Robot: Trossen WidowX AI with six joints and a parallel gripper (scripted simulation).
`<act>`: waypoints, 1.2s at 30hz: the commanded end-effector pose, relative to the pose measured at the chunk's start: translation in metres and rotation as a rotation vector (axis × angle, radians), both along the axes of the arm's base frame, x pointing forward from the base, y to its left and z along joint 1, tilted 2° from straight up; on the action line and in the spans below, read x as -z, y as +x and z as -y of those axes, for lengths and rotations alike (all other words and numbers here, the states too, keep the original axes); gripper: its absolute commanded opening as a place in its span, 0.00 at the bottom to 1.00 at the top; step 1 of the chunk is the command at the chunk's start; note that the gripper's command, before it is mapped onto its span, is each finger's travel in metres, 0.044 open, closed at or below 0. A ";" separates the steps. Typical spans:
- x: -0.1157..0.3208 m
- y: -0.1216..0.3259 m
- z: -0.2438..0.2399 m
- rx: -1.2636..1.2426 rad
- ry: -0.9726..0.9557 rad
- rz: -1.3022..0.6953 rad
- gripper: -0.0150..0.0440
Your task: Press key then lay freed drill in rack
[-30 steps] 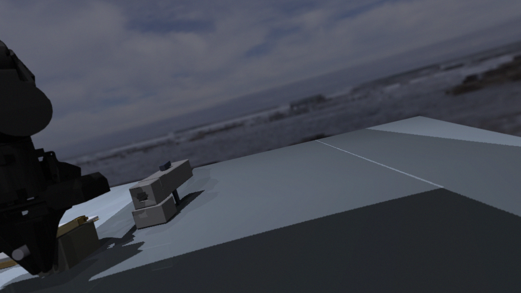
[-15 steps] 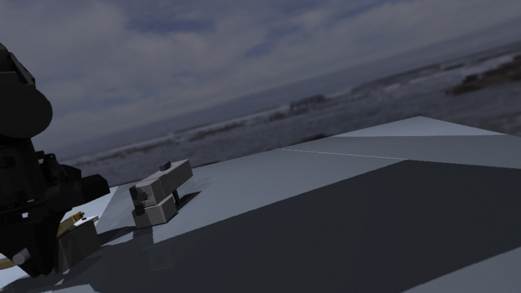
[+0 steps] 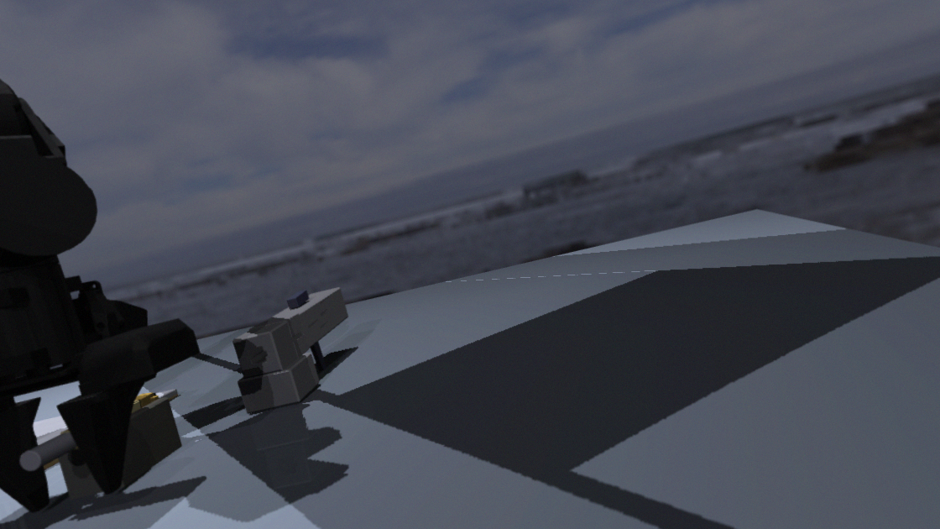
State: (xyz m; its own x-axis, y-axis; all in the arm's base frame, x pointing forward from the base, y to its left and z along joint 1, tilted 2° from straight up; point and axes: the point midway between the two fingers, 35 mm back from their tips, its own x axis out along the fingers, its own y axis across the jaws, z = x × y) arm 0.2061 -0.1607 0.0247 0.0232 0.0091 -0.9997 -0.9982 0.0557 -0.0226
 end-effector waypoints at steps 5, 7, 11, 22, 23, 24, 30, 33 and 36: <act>0.000 0.000 0.000 0.000 0.001 0.000 1.00; -0.006 0.000 0.000 0.000 0.004 -0.002 1.00; -0.027 -0.002 0.000 -0.001 0.011 -0.006 1.00; -0.069 -0.001 0.002 -0.001 0.011 -0.006 1.00; -0.073 -0.001 0.002 -0.001 0.011 -0.006 1.00; -0.077 -0.001 0.002 -0.001 0.011 -0.006 1.00; -0.081 0.015 -0.004 -0.008 -0.034 0.045 1.00; -0.100 0.044 -0.022 -0.026 -0.103 0.169 1.00; -0.124 0.070 -0.045 -0.044 -0.145 0.306 1.00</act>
